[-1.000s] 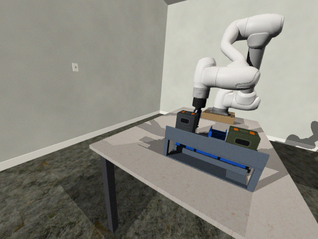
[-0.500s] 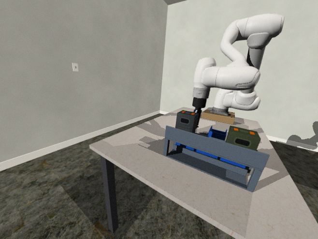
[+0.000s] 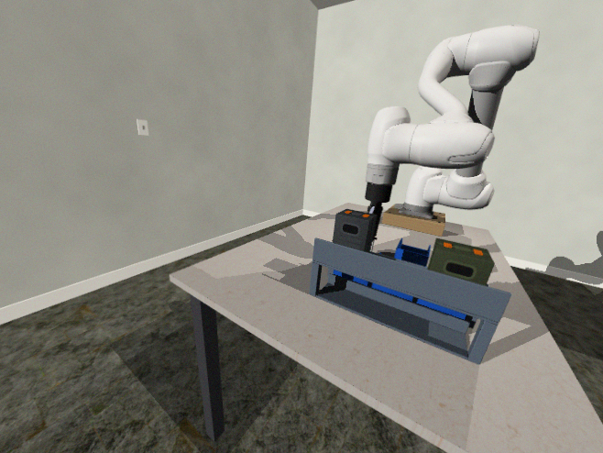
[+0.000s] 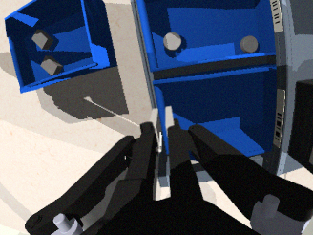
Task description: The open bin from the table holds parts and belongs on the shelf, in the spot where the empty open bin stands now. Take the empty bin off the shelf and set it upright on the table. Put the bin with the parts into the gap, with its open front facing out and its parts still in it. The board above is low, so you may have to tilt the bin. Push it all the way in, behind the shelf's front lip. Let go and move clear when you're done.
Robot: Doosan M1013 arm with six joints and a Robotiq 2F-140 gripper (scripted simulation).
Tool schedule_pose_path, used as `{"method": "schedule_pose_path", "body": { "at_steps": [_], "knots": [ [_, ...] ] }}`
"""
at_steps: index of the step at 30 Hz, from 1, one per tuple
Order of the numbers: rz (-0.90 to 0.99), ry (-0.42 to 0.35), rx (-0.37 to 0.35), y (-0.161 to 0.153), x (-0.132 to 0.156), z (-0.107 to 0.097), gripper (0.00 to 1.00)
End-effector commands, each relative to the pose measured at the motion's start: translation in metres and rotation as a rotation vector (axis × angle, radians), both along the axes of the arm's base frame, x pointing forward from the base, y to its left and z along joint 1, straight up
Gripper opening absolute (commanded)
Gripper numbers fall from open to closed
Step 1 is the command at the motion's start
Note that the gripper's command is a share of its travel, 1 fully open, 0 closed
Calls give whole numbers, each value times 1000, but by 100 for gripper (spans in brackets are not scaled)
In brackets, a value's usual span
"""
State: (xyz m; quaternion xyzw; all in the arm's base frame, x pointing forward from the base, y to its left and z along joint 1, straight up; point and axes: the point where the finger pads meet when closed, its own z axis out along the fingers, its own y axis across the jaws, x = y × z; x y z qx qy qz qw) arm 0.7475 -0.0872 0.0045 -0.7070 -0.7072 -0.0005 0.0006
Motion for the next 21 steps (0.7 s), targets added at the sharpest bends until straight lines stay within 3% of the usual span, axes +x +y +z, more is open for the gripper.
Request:
{"method": "schedule_pose_path", "body": {
  "at_steps": [1, 21],
  "knots": [
    [0, 0, 0, 0, 0, 2, 10],
    [0, 0, 0, 0, 0, 10, 10]
  ]
}}
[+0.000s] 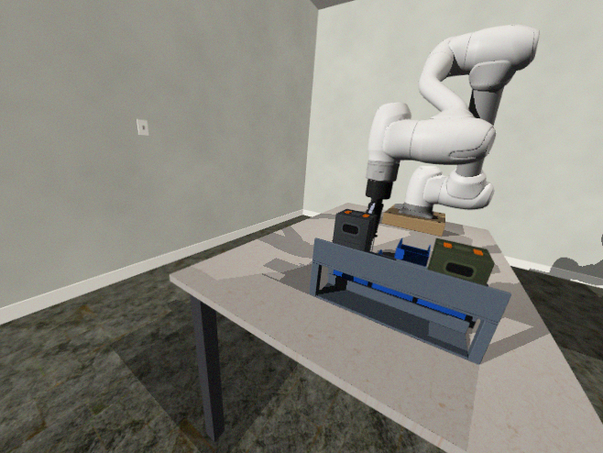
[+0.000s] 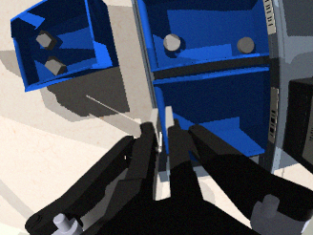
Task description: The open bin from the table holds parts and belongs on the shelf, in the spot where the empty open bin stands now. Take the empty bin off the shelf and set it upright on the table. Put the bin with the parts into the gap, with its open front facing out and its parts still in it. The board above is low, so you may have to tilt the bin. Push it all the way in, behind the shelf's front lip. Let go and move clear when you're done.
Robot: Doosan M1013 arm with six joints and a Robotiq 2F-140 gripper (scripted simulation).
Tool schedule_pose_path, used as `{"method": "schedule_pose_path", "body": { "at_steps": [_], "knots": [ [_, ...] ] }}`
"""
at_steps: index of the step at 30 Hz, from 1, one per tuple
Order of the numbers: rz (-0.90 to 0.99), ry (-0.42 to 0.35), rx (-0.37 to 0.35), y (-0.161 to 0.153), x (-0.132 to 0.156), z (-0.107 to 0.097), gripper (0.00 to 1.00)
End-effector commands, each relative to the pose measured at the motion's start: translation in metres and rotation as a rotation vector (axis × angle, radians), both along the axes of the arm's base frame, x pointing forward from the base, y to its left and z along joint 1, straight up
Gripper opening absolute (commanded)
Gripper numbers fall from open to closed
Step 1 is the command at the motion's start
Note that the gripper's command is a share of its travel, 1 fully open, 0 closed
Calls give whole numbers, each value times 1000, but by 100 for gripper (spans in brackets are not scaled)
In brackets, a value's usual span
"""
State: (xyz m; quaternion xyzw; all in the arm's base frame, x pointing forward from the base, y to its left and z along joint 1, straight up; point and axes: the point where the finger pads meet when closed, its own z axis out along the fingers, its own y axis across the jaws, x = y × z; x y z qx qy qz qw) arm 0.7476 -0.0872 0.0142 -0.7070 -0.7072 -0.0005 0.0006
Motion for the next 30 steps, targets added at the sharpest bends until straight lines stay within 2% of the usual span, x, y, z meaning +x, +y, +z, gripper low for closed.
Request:
{"method": "schedule_pose_path", "body": {
  "at_steps": [1, 30],
  "knots": [
    [0, 0, 0, 0, 0, 0, 10],
    [0, 0, 0, 0, -10, 0, 10]
  ]
}}
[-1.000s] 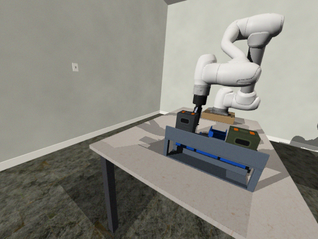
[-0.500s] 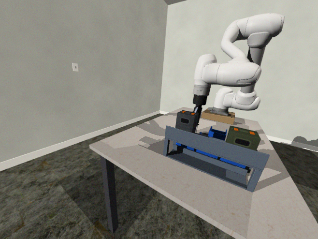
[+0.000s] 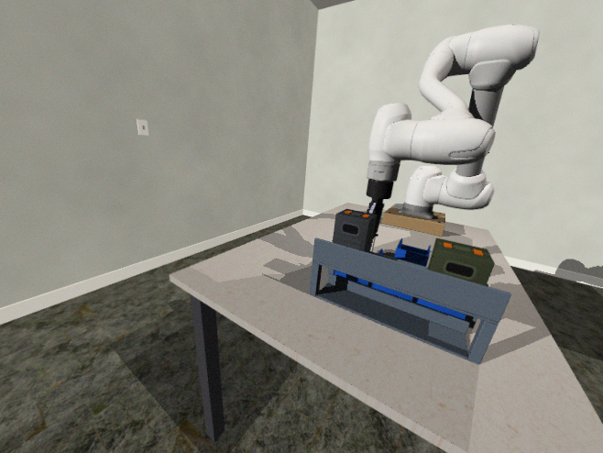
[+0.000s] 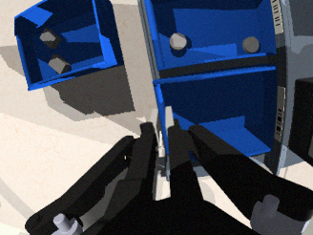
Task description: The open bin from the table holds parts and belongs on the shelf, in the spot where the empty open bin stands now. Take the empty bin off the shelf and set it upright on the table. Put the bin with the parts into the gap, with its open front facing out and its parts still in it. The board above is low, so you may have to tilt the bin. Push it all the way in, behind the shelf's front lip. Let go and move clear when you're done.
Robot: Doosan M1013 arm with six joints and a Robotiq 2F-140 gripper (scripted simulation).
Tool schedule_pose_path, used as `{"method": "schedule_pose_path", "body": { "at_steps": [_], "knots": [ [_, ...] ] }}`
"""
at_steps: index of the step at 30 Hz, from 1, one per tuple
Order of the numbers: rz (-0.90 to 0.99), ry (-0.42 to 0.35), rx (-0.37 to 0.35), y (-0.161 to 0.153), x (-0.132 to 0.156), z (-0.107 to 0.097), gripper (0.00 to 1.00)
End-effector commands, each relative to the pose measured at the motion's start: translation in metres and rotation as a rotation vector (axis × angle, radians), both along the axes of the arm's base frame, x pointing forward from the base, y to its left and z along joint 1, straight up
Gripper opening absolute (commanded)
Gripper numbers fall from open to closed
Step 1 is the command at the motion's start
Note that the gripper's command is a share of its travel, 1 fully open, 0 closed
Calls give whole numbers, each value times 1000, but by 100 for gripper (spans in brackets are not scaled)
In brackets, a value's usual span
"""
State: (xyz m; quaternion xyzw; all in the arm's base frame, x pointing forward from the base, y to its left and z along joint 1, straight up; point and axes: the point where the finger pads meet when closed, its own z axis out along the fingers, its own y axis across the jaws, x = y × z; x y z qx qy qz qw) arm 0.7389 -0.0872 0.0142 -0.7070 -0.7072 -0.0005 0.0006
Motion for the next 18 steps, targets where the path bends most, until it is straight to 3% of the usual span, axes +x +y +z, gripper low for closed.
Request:
{"method": "schedule_pose_path", "body": {
  "at_steps": [1, 18],
  "knots": [
    [0, 0, 0, 0, -2, 0, 10],
    [0, 0, 0, 0, -34, 0, 10]
  ]
}}
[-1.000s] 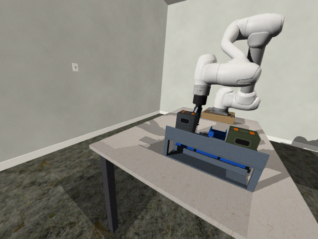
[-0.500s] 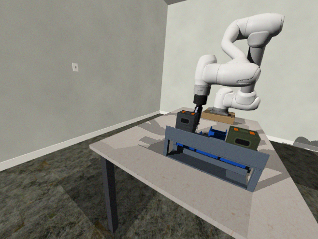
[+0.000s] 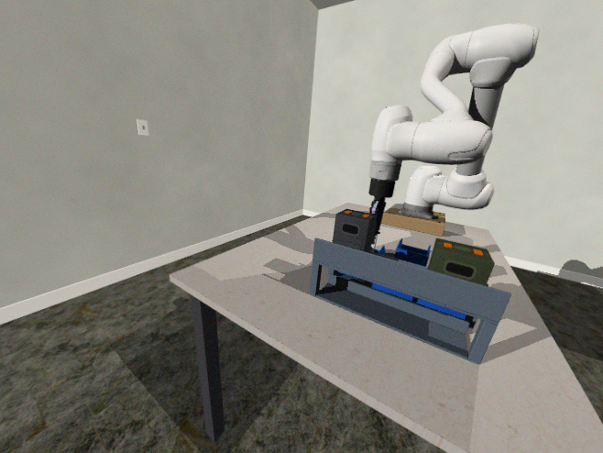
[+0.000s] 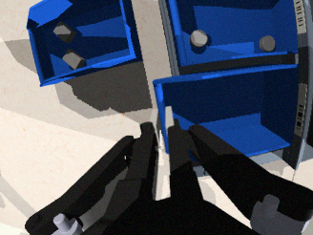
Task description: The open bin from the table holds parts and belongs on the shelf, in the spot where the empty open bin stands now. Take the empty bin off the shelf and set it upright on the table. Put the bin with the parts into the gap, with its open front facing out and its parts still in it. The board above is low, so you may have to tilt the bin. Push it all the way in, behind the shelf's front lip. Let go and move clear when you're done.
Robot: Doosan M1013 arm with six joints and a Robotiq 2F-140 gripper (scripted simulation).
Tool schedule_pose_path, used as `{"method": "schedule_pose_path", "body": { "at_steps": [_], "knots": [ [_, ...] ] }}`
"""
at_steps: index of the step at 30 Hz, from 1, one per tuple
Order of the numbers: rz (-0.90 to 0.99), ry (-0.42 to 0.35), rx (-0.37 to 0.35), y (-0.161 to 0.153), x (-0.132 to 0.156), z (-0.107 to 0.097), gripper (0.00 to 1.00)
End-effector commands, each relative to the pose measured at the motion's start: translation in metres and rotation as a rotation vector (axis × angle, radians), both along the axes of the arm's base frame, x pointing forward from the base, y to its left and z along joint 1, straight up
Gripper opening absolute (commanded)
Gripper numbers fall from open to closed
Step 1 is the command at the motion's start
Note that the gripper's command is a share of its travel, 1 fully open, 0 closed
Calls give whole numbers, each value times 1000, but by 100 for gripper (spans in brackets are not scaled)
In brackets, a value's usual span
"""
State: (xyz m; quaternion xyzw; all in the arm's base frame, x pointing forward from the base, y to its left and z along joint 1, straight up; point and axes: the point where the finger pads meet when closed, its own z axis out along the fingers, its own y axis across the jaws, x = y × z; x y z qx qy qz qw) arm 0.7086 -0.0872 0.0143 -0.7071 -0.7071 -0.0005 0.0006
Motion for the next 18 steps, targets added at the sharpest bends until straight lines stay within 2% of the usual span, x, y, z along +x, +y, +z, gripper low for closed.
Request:
{"method": "schedule_pose_path", "body": {
  "at_steps": [1, 18],
  "knots": [
    [0, 0, 0, 0, -6, 0, 10],
    [0, 0, 0, 0, -51, 0, 10]
  ]
}}
